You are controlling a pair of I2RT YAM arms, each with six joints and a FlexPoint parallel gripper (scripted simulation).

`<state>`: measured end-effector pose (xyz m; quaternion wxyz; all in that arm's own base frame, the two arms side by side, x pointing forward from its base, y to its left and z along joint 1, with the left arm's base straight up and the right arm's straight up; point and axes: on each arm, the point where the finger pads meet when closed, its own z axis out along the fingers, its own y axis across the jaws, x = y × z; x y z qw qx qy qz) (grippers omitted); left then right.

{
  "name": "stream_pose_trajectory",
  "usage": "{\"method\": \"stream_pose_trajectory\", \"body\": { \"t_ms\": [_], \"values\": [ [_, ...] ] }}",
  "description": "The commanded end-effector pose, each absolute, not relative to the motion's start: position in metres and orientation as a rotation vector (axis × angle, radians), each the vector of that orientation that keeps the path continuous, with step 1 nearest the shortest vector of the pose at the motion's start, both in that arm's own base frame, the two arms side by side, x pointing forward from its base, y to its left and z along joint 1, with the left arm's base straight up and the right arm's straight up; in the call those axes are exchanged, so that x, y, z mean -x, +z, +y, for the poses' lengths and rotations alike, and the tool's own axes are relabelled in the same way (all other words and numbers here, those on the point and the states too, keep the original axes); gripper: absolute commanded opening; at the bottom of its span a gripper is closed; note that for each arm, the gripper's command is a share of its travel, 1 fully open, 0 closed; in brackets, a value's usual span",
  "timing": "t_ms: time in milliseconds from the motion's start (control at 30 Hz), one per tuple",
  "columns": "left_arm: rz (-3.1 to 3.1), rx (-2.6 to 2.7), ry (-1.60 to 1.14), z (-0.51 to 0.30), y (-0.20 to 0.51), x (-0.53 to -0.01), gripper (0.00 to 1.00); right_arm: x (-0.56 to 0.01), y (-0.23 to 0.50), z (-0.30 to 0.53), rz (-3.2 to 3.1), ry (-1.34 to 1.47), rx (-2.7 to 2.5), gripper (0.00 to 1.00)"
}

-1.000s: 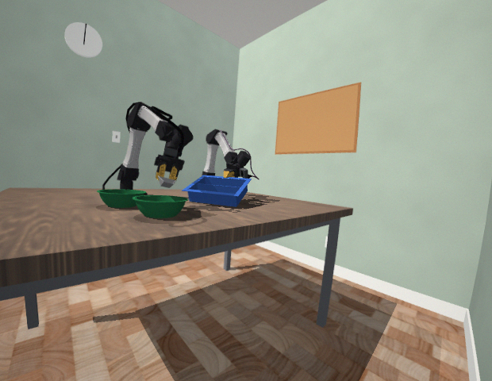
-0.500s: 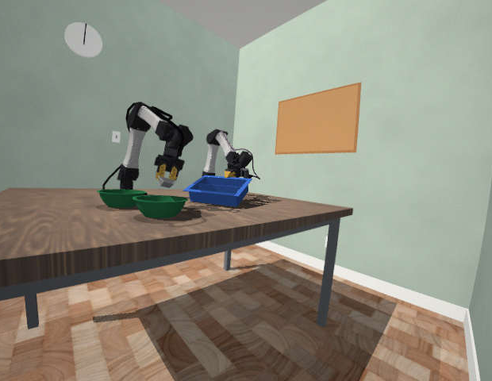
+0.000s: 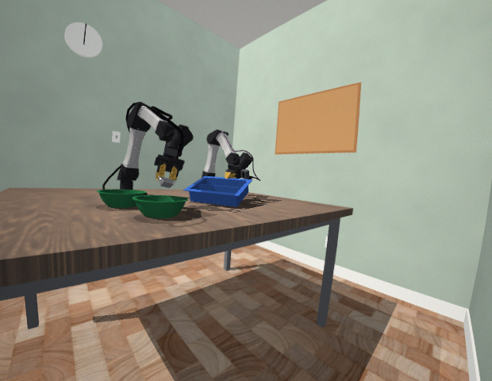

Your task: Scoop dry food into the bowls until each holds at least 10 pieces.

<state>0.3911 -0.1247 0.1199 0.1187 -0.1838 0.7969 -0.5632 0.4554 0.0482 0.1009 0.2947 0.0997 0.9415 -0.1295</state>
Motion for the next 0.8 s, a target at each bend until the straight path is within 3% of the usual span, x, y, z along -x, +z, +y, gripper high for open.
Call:
{"method": "stream_pose_trajectory", "body": {
  "t_ms": [0, 767],
  "values": [
    [2.319, 0.548, -1.659, -0.121, 0.108, -0.391, 0.0, -0.467, 0.131, 0.049, 2.413, -0.315, -0.28, 0.0],
    [2.277, 0.559, -1.688, -0.116, 0.098, -0.389, 0.0, -0.467, 0.131, 0.049, 2.413, -0.315, -0.28, 0.0]
  ]
}}
